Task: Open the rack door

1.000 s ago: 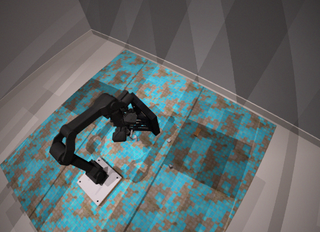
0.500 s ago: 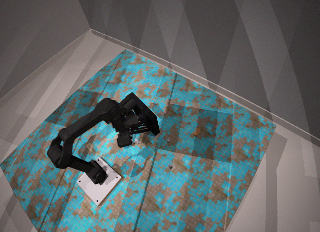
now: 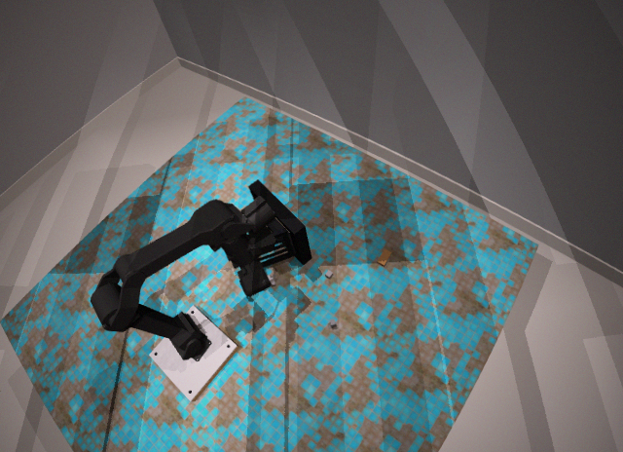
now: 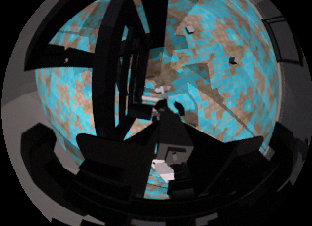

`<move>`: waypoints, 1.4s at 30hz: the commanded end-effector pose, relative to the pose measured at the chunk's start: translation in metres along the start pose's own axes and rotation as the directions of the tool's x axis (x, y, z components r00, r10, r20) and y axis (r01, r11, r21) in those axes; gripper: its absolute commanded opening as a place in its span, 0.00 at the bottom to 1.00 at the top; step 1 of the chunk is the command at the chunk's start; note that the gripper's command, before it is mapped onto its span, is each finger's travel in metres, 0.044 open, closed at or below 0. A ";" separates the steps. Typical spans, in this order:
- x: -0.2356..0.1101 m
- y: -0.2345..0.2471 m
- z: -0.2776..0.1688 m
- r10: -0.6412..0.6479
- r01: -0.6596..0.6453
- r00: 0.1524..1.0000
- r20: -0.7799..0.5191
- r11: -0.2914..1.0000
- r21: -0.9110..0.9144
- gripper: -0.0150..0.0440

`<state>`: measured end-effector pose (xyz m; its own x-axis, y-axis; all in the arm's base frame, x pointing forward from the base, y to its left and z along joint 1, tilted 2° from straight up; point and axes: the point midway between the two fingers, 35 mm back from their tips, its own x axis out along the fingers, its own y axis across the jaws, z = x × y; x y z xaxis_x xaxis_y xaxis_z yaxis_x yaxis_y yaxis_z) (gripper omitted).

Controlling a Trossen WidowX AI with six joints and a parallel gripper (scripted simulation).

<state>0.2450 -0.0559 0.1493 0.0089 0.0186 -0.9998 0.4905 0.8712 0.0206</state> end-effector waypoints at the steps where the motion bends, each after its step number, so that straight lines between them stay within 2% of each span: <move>1: 0.000 -0.002 0.002 0.011 -0.010 1.000 0.004 0.998 -0.068 0.29; 24: 0.000 -0.040 0.018 0.006 -0.004 1.000 0.006 0.925 -0.380 0.29; 39: 0.000 -0.041 0.018 0.006 -0.004 1.000 0.006 0.922 -0.388 0.29; 42: 0.000 -0.041 0.018 0.006 -0.004 1.000 0.006 0.922 -0.388 0.42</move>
<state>0.2409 -0.1027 0.1479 0.0190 0.0146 -0.9997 0.1321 0.9911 0.0170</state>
